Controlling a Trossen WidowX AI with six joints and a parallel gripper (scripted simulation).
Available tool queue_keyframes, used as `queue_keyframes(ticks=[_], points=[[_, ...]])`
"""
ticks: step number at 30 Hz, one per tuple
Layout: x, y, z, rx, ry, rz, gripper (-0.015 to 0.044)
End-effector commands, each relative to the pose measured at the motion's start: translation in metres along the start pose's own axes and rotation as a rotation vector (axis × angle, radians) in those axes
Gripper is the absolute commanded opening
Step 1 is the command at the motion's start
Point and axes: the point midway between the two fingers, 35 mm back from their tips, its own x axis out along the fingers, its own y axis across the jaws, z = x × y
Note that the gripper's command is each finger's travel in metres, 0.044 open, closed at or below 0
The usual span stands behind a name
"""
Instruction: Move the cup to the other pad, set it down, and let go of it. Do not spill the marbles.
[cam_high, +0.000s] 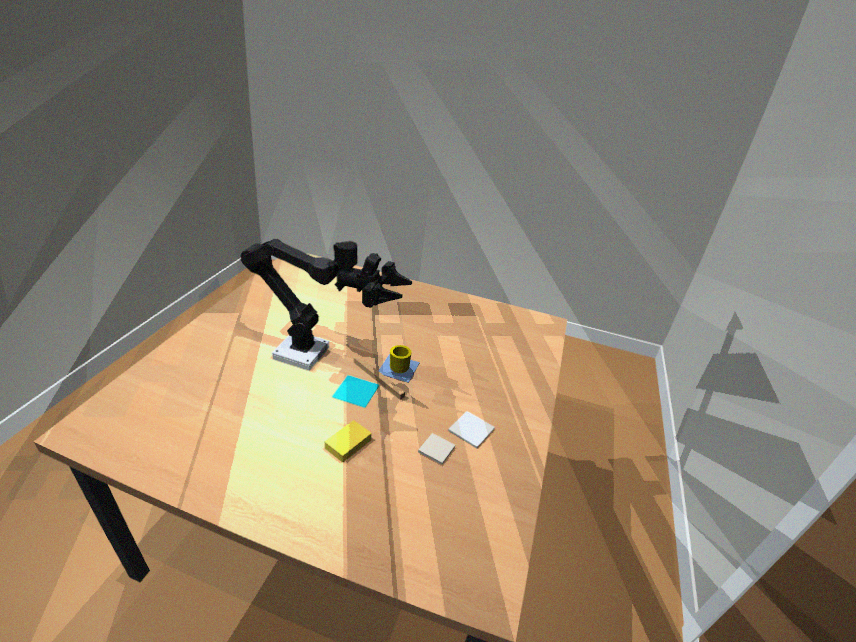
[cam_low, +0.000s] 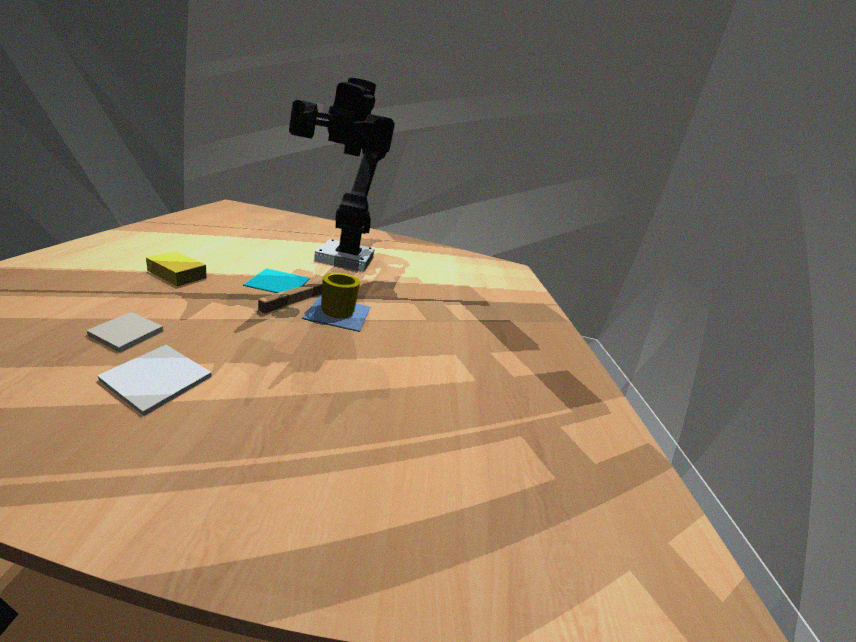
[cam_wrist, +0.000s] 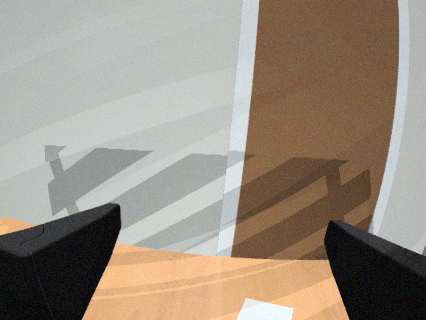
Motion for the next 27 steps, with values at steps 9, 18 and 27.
queue_keyframes(ticks=[9,18,27], points=[[0.035,0.027,-0.107,0.689,0.658,-0.169,0.0167],[0.0,0.053,-0.196,1.173,1.179,-0.937,0.0167],[-0.019,0.058,-0.208,1.217,1.229,-1.231,0.0167]])
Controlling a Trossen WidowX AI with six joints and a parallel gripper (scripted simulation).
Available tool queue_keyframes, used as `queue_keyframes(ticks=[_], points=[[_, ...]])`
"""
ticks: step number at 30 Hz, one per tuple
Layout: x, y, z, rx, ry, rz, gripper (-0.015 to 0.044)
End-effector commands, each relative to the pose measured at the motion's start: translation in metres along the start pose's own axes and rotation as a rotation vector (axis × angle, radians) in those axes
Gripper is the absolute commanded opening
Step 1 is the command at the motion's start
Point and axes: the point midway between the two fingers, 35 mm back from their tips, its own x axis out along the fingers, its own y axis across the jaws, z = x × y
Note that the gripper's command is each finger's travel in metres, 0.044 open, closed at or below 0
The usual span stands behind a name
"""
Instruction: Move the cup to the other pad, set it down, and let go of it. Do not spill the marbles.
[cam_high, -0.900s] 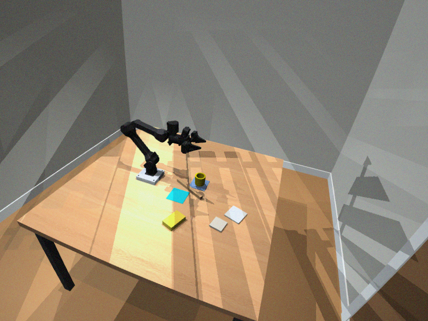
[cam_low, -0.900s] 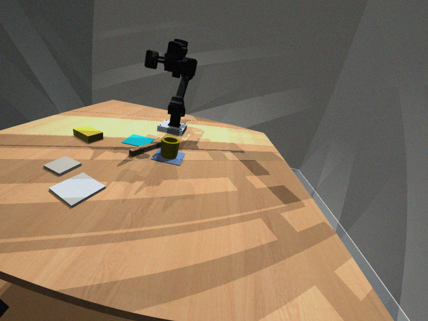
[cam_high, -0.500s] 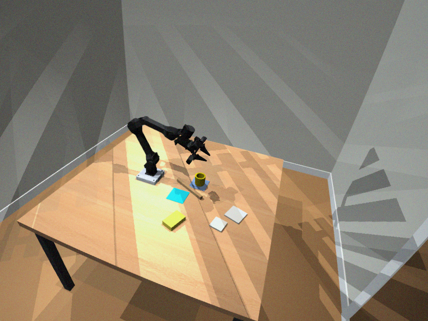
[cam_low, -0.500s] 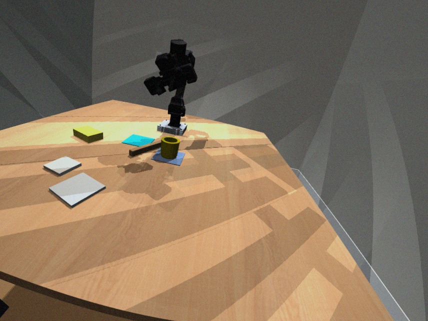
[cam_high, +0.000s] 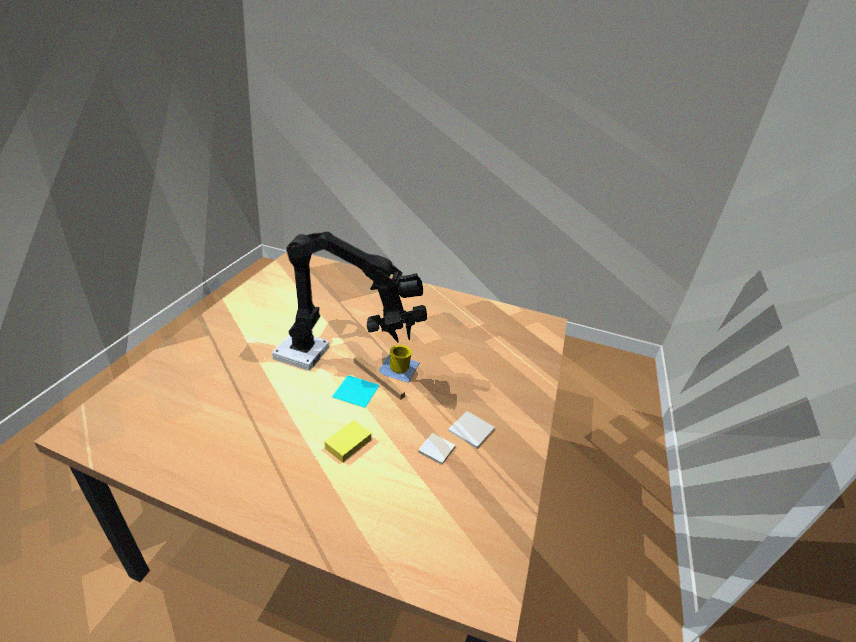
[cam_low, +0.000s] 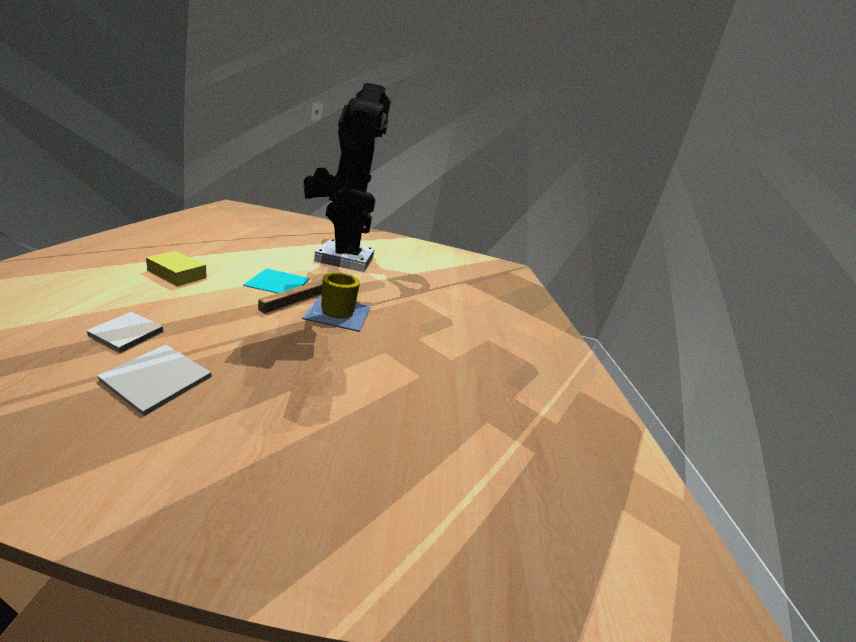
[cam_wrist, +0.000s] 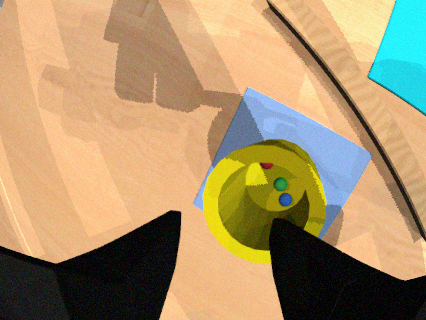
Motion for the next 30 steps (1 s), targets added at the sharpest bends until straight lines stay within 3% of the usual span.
queue_keyframes(ticks=[1,30], points=[[0.016,-0.028,-0.018,0.34,0.006,-0.339,0.0167],[0.041,-0.037,-0.021,0.34,0.006,-0.34,0.0167]])
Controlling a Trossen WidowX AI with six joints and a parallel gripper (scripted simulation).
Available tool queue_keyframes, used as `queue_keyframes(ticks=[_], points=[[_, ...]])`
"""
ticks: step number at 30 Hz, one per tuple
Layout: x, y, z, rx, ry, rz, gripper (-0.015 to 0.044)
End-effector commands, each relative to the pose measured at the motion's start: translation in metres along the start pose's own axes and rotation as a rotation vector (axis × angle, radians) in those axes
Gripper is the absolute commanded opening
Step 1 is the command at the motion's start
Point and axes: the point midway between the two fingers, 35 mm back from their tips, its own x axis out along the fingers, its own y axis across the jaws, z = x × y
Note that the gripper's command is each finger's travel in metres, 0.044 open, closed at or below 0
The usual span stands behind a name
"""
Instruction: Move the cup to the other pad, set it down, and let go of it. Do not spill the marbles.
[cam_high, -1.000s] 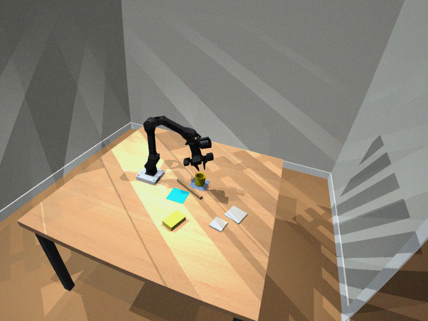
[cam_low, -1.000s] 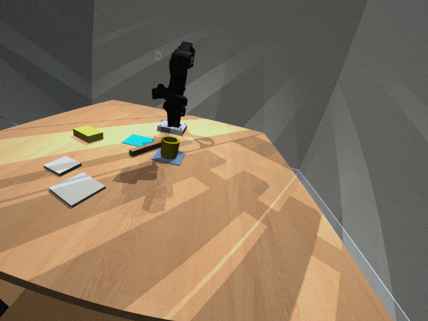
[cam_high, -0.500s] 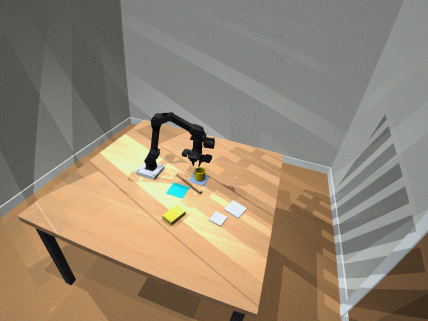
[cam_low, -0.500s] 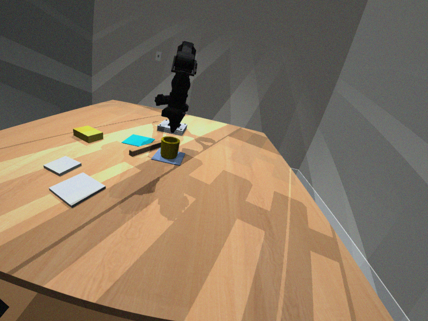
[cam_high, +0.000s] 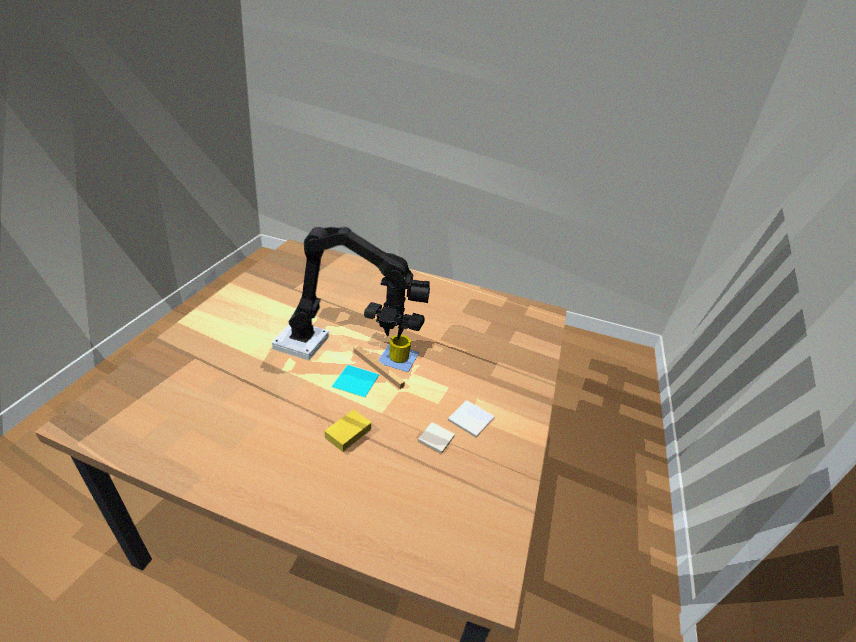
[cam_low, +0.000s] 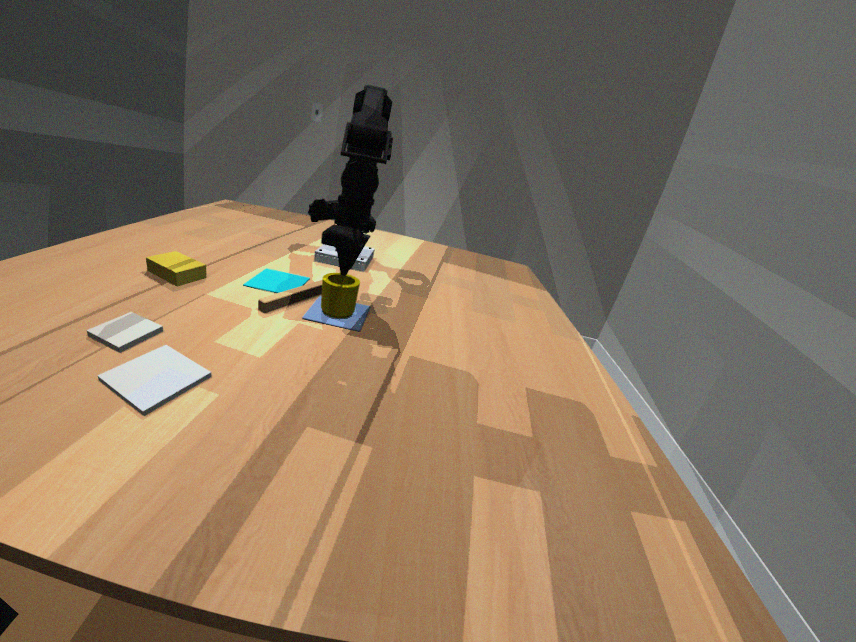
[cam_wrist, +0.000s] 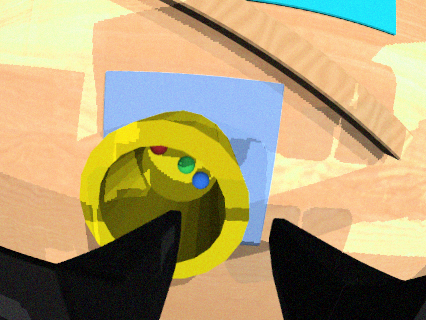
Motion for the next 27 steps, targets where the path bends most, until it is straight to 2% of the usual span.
queue_keyframes(ticks=[1,27], points=[[0.009,-0.001,0.0,0.006,-0.002,-0.009,0.0167],[0.044,-0.004,0.0,0.006,-0.002,-0.01,0.0167]])
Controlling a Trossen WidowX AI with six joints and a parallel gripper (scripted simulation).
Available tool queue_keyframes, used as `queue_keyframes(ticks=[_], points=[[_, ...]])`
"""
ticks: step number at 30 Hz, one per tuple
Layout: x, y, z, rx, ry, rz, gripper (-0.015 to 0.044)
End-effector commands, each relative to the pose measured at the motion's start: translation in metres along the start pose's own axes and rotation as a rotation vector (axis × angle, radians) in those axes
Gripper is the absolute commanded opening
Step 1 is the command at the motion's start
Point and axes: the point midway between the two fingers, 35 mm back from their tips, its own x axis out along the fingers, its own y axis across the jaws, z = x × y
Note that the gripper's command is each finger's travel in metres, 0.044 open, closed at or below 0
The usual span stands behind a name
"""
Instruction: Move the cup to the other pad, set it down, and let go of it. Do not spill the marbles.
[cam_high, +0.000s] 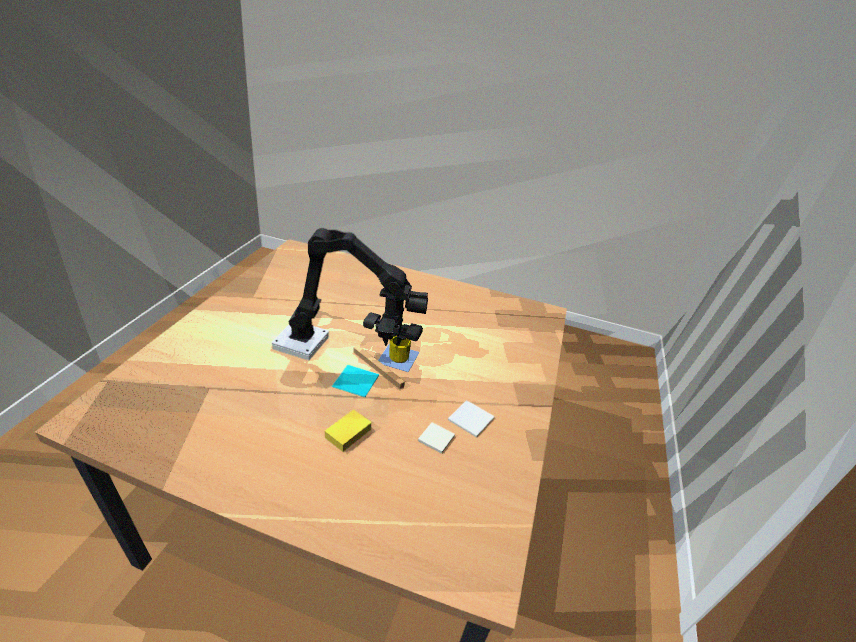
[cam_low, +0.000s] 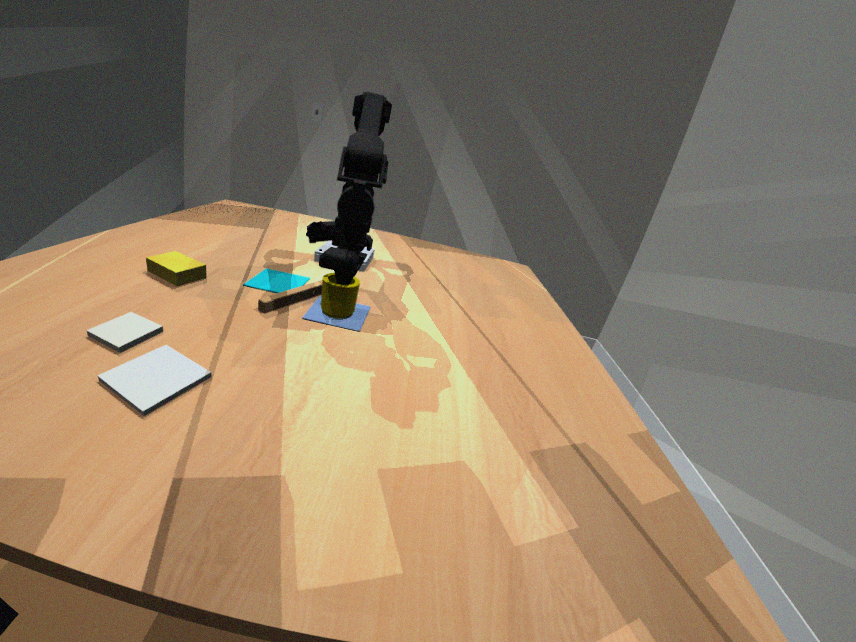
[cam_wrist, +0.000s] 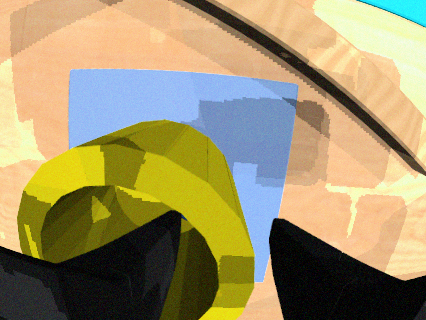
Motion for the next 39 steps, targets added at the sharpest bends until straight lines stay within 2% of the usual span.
queue_keyframes(ticks=[1,3,27,39], points=[[0.003,-0.001,0.0,0.006,-0.001,-0.005,0.0167],[0.003,-0.001,0.0,0.006,-0.001,-0.005,0.0167],[0.001,0.0,0.0,0.0,0.0,-0.002,0.0],[-0.031,-0.001,0.0,0.004,-0.001,-0.004,0.0]])
